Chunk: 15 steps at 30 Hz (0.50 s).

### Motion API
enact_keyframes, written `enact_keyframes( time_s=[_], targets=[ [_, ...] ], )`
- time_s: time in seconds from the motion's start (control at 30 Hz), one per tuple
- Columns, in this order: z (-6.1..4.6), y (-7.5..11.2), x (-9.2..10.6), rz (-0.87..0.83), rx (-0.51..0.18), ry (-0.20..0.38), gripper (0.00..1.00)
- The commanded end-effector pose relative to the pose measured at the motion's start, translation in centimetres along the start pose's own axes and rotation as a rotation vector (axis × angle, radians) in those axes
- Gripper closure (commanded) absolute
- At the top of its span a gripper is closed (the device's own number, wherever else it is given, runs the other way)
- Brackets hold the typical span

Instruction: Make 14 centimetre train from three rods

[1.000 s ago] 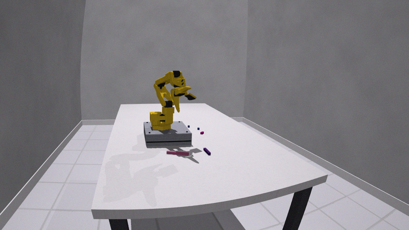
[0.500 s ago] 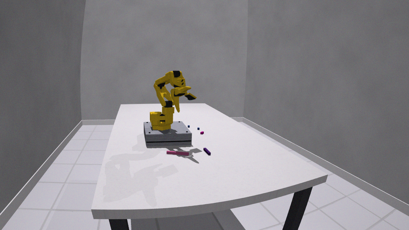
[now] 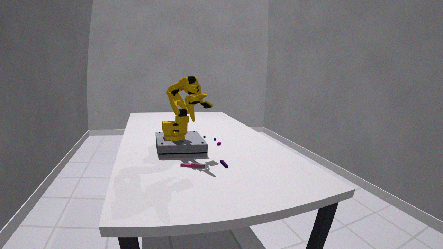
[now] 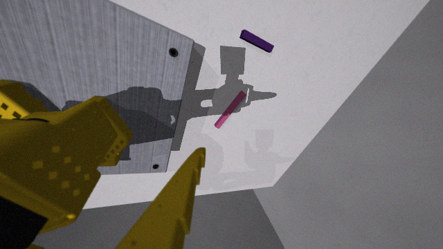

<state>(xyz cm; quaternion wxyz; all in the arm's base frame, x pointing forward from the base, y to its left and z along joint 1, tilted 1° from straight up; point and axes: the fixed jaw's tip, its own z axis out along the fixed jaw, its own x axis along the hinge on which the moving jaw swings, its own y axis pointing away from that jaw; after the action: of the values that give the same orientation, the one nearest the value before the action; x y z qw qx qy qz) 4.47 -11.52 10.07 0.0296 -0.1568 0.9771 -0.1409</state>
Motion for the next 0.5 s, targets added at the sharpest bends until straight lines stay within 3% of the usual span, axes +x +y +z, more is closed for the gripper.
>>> enact_keyframes(
  time_s=[0.0,0.47],
  targets=[
    [-0.1,-0.3,-0.3,0.007,0.009,-0.007,0.01],
    [0.1,-1.1,-2.3,0.047,-0.02,-0.041,0.07]
  ],
)
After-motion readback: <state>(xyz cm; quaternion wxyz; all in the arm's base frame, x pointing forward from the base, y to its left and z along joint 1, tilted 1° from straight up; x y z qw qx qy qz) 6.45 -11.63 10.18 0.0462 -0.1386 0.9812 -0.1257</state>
